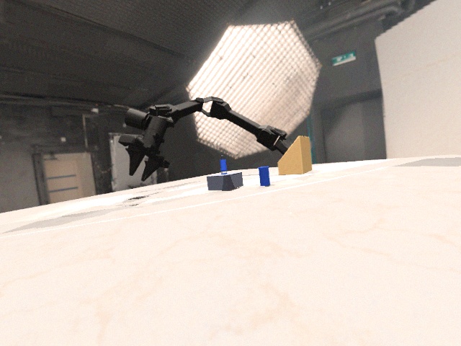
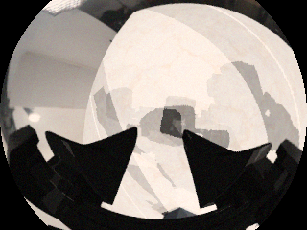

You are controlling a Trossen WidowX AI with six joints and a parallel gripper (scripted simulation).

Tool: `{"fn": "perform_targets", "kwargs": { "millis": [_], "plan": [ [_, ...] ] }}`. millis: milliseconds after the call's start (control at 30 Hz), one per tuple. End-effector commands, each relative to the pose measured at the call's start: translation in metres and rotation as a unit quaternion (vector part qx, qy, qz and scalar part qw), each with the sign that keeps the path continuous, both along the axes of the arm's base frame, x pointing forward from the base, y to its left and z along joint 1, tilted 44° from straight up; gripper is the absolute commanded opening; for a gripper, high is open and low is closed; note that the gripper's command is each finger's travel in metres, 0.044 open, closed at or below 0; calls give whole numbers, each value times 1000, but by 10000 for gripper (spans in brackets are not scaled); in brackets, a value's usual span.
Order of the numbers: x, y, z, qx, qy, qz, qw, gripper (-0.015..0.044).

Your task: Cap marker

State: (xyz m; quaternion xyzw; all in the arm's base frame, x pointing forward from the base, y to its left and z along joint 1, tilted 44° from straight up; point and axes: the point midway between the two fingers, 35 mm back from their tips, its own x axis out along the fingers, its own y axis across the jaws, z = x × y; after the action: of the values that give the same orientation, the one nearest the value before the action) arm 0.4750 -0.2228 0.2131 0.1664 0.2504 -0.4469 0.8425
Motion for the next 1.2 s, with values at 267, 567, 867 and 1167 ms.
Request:
{"fn": "perform_targets", "kwargs": {
  "millis": [267,567,867,1167],
  "plan": [
    [-42,167,-123,95,161,6,982,246],
    [-144,261,-176,45,296,-19,954,246],
    [-181,275,-183,3,326,-28,945,246],
    [-184,248,-209,2,326,-28,945,246]
  ]
}}
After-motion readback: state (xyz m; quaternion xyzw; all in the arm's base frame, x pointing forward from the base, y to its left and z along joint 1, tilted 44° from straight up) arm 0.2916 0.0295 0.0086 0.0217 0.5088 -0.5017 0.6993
